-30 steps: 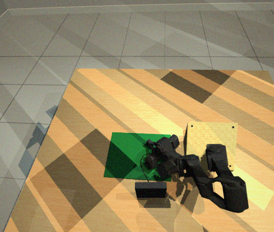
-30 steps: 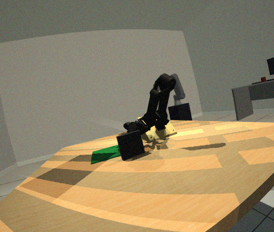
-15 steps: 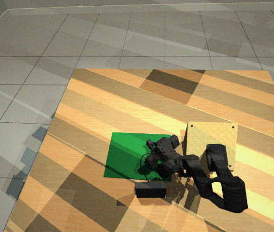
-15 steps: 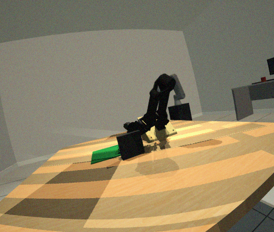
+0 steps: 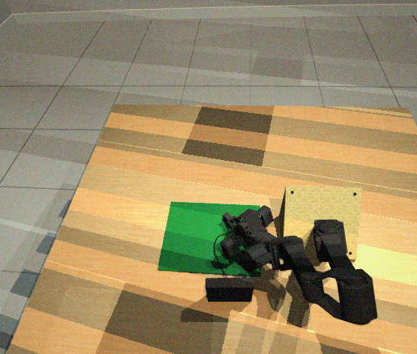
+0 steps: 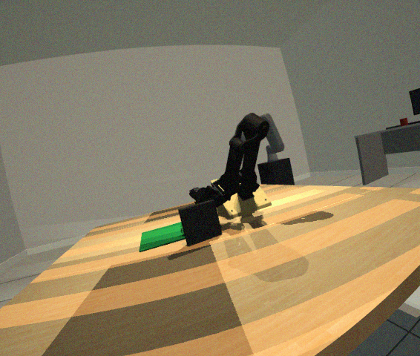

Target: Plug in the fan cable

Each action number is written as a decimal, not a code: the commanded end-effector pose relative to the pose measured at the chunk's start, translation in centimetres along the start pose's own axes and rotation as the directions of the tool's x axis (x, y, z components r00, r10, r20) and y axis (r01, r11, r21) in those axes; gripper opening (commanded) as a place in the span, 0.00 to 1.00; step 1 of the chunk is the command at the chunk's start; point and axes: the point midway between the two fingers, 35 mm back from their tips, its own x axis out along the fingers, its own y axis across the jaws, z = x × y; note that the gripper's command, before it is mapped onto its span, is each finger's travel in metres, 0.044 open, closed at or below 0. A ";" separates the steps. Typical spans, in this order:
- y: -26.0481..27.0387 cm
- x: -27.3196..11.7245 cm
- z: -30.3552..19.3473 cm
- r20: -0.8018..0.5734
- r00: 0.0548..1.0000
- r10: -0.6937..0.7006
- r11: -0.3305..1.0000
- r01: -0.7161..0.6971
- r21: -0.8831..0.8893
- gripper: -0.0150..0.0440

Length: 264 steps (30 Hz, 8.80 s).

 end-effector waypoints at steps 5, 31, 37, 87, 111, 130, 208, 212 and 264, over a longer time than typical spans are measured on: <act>0.0 0.0 0.0 -0.001 1.000 -0.001 1.000 0.001 -0.002 0.25; 0.0 0.0 0.0 0.000 1.000 0.000 1.000 0.000 0.000 0.49; 0.0 0.0 0.0 0.000 1.000 0.000 1.000 0.000 0.000 0.49; -1.6 4.4 1.6 -0.416 0.848 -0.328 0.929 0.209 -0.306 1.00; -1.9 3.6 4.4 -0.682 0.651 -0.334 0.936 0.145 -0.321 1.00; -1.2 1.5 7.7 -0.846 0.492 -0.207 0.977 0.055 -0.207 1.00; -0.1 4.2 2.3 -0.928 0.373 0.006 1.000 0.001 0.007 1.00; 0.0 4.2 2.4 -0.927 0.375 0.002 1.000 -0.003 0.001 0.91; 1.3 0.7 6.3 -0.927 0.375 0.004 0.661 0.695 0.283 0.25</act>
